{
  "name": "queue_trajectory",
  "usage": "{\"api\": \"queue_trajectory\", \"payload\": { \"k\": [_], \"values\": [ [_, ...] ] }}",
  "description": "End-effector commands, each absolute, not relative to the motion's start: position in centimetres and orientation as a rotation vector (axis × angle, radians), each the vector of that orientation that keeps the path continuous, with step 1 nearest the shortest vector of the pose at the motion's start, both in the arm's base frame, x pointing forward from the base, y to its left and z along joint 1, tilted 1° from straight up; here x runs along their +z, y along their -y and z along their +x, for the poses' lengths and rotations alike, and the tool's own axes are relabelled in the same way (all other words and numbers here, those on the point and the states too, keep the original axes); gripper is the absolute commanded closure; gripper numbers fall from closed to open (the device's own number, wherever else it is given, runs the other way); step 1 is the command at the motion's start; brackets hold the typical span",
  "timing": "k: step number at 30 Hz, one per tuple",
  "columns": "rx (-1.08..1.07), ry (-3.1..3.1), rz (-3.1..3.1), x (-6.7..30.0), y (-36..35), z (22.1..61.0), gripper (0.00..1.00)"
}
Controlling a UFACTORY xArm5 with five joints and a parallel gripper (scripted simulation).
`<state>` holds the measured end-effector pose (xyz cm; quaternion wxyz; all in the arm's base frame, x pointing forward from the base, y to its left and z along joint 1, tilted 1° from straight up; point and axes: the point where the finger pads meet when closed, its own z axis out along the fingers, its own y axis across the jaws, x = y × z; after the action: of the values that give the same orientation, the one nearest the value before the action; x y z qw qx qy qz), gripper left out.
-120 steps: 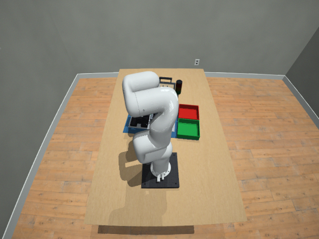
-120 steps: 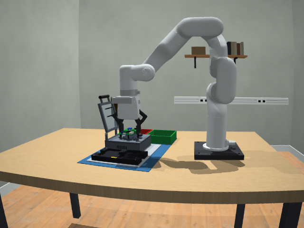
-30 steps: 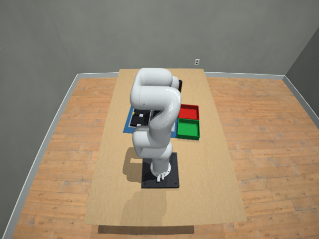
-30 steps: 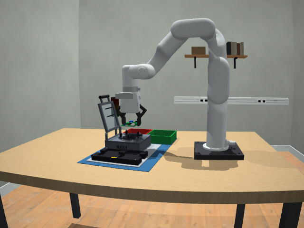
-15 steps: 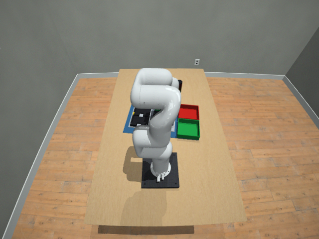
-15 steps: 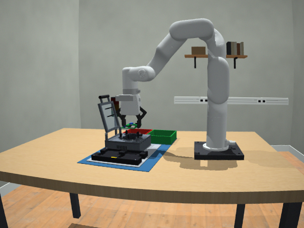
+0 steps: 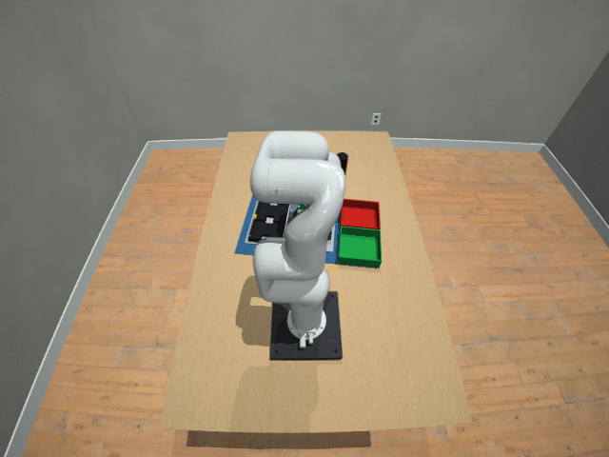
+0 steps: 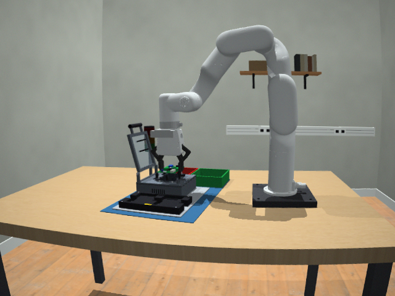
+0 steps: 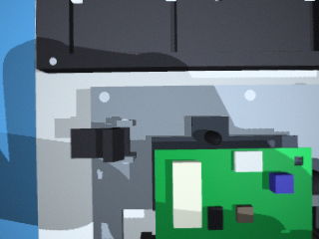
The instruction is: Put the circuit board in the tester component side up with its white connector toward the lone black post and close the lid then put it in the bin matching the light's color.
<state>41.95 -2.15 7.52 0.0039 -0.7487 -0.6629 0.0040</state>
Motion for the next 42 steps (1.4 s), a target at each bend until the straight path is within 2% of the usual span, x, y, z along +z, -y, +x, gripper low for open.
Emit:
{"api": "queue_trajectory", "payload": {
  "k": [1,42],
  "values": [
    [0.008,2.08,-2.348,7.04,2.16,42.11,0.21],
    [0.008,2.08,-2.348,6.47,2.16,42.11,0.21]
  ]
}}
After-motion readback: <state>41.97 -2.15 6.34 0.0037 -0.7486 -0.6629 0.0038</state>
